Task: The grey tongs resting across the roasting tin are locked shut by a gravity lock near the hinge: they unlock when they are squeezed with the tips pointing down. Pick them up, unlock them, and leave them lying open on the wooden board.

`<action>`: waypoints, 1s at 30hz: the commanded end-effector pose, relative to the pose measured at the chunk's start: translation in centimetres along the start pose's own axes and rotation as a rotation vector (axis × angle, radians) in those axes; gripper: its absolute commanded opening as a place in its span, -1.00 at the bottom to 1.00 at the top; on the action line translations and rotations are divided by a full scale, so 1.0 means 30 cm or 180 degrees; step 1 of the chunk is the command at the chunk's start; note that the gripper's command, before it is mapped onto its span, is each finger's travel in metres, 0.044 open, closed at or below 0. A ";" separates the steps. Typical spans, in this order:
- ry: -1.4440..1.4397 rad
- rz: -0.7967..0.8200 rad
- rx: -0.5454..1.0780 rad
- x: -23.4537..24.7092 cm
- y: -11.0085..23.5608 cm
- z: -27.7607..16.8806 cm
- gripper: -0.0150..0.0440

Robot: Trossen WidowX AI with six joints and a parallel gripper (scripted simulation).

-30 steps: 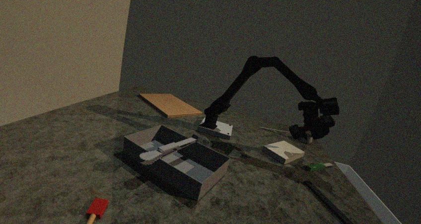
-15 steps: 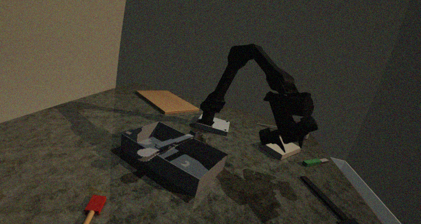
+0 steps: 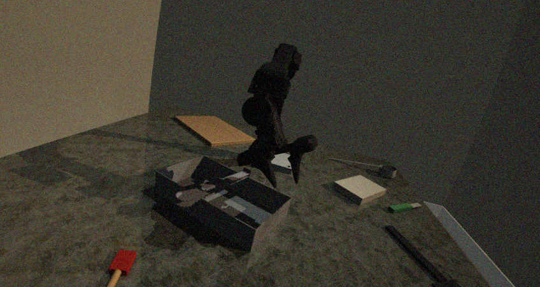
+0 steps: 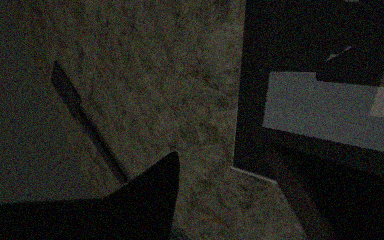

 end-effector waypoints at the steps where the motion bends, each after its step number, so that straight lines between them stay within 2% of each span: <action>1: -0.0118 -0.0053 -0.0126 -0.142 0.087 0.023 0.39; 6: -0.0329 -0.0093 -0.0307 -0.323 0.195 0.031 0.39; 11: -0.0529 -0.0075 -0.0312 -0.460 0.253 0.007 0.39; 30: -0.0537 -0.0077 -0.0313 -0.466 0.201 0.023 0.39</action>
Point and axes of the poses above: the point midway between the two fingers, 35 mm back from their tips, its own y axis back along the fingers, its own x axis across the jaws, z = x × y, the point moved 6 cm from there along y, back along the fingers, and after that the axes turned 6 degrees about -y, right-handed, at the moved point
